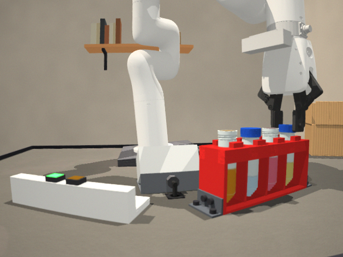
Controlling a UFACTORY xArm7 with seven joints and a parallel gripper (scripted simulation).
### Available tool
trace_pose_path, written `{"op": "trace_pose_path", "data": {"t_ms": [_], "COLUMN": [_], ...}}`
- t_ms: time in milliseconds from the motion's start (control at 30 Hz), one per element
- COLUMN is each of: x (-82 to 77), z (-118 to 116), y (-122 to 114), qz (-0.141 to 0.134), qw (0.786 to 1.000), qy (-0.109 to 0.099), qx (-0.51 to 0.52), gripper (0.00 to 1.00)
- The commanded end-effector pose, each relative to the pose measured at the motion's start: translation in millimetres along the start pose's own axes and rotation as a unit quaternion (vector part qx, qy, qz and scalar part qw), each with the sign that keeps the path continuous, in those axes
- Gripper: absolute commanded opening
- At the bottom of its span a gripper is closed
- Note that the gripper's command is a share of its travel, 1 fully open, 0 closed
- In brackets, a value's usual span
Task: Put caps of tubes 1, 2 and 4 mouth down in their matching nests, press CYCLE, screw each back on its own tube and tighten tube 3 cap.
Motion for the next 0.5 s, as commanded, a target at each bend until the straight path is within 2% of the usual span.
{"op": "trace_pose_path", "data": {"t_ms": [0, 67, 200, 467], "x": [-1.9, -1.9, -1.9, -1.9], "z": [-1.8, -1.8, -1.8, -1.8], "y": [1.8, 1.8, 1.8, 1.8], "qz": [-0.010, -0.010, -0.010, -0.010], "qw": [0.992, 0.992, 0.979, 0.934], "qy": [0.001, 0.001, 0.002, 0.003], "qx": [-0.124, -0.124, -0.203, -0.356], "gripper": [0.46, 0.46, 0.46, 0.46]}}
Point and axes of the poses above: the point where the finger pads meet when closed, its own x axis out along the fingers, its own z axis across the jaws, y = z × x, the point moved 10 cm from there along -x, back along the fingers, and after that the axes turned 2 degrees about -x, right-handed, at the moved point
